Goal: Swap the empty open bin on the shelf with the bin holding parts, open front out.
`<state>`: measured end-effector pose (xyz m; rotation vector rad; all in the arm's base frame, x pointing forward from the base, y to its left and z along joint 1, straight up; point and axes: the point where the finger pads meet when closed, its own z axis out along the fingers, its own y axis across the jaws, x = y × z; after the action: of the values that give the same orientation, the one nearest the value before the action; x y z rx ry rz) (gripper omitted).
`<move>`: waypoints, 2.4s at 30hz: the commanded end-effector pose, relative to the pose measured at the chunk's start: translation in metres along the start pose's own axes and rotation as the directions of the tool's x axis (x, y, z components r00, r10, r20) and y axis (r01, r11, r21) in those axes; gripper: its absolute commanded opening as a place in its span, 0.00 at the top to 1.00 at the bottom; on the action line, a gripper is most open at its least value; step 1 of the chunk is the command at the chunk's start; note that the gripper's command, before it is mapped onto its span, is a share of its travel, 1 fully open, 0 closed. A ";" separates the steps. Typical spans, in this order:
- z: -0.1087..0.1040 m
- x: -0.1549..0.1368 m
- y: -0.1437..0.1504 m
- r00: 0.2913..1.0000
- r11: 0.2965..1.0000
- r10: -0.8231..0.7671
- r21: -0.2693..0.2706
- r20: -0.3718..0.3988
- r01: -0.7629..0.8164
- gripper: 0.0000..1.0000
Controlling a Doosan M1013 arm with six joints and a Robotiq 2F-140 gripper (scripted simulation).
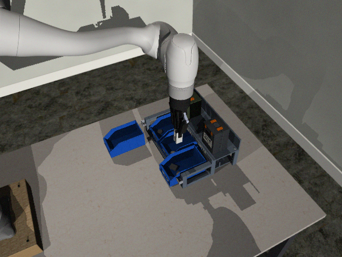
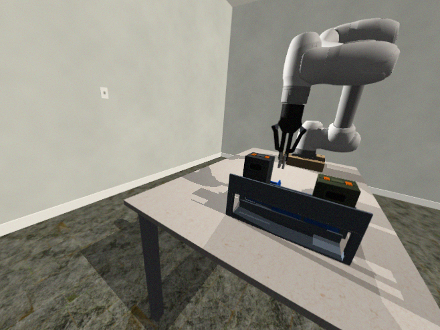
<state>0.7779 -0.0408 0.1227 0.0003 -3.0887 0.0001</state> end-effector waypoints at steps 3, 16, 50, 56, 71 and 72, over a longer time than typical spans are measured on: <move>0.000 0.000 0.000 1.000 1.000 0.000 0.000 0.000 0.000 0.85; 0.000 0.000 0.000 1.000 1.000 0.000 0.000 0.000 0.000 0.90; 0.034 0.117 -0.048 0.235 0.235 0.972 -0.048 -0.010 -0.971 0.90; 0.035 0.120 -0.049 0.000 0.000 1.000 -0.053 -0.002 -0.999 0.90; 0.035 0.120 -0.049 0.000 0.000 1.000 -0.053 -0.002 -0.999 0.90; 0.035 0.120 -0.049 0.000 0.000 1.000 -0.053 -0.002 -0.999 0.90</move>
<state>0.6563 -0.0900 0.0935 -2.2201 -2.2210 -0.0020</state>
